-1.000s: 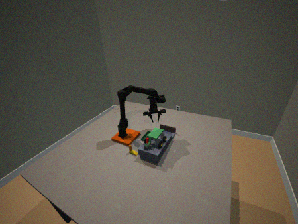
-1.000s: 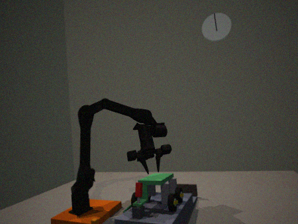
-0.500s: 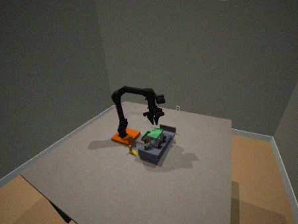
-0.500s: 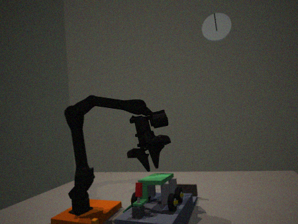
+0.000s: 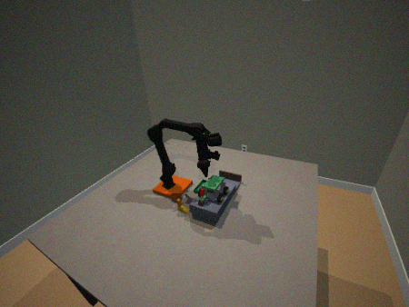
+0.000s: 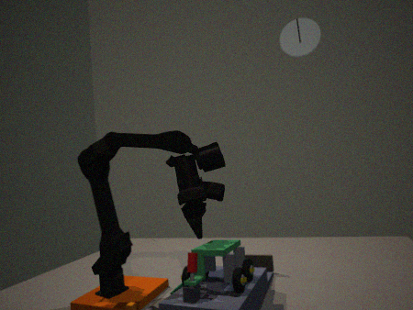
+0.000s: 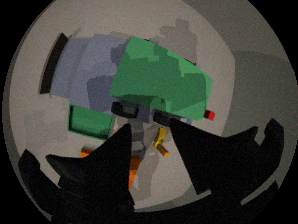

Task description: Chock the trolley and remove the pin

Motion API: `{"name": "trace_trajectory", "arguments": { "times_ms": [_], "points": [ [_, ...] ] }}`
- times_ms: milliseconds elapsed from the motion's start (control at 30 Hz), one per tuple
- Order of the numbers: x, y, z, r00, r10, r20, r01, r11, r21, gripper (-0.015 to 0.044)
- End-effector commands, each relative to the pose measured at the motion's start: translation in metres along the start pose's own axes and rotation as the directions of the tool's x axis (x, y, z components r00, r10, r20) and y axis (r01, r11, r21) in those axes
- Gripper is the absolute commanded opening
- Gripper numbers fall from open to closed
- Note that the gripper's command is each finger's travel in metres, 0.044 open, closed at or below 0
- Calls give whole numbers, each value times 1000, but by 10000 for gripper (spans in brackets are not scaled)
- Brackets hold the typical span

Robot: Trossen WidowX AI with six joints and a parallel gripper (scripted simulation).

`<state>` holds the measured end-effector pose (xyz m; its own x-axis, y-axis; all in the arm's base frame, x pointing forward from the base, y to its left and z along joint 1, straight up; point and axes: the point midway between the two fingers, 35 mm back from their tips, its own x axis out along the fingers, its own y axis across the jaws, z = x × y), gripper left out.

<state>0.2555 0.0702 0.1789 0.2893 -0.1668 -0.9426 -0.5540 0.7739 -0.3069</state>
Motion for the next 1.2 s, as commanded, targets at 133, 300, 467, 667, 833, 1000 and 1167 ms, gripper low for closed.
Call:
{"name": "trace_trajectory", "arguments": {
  "times_ms": [133, 300, 467, 667, 833, 1000, 1167],
  "points": [
    [14, -27, -33, 996, 60, -64, -25, 896, 443, 190],
    [22, -42, -55, 990, 99, -99, -6, 737, 676, 190],
    [29, -54, -77, 982, 143, -123, 32, 518, 855, 190],
    [36, -65, -104, 971, 197, -137, 97, 202, 975, 190],
    [40, -71, -127, 961, 242, -137, 160, -80, 984, 190],
    [42, -74, -149, 951, 284, -125, 225, -353, 908, 190],
    [43, -75, -156, 948, 296, -119, 243, -429, 870, 190]
  ]
}}
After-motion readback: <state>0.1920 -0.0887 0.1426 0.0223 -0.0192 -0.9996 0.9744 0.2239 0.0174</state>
